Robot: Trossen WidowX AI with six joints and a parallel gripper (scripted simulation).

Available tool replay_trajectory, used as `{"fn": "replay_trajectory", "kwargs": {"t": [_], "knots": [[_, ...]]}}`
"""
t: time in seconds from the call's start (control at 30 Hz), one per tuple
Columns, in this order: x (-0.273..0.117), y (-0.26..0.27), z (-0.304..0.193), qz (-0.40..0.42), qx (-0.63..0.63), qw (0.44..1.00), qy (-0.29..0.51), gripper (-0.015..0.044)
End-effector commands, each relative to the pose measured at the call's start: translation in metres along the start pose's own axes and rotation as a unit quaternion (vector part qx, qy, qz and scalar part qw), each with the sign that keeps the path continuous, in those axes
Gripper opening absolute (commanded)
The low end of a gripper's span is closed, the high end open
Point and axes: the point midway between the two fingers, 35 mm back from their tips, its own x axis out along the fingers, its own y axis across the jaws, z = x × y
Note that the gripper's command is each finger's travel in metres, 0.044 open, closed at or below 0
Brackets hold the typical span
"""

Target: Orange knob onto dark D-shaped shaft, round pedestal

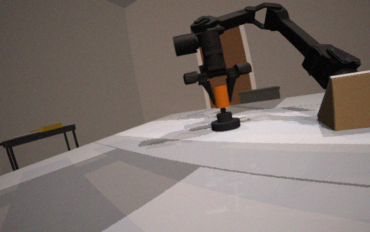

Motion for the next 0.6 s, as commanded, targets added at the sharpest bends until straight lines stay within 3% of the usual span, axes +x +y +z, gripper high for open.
{"fn": "replay_trajectory", "kwargs": {"t": [0.0, 0.4, 0.57], "knots": [[0.0002, -0.0004, 0.0003, 0.0, 0.002, 1.0, 0.0, 0.0], [-0.0043, 0.0009, 0.0016, 0.0, 0.002, 1.0, 0.0, 0.0], [-0.0038, 0.0016, 0.0014, 0.0, 0.064, 0.998, 0.0, 0.0]]}}
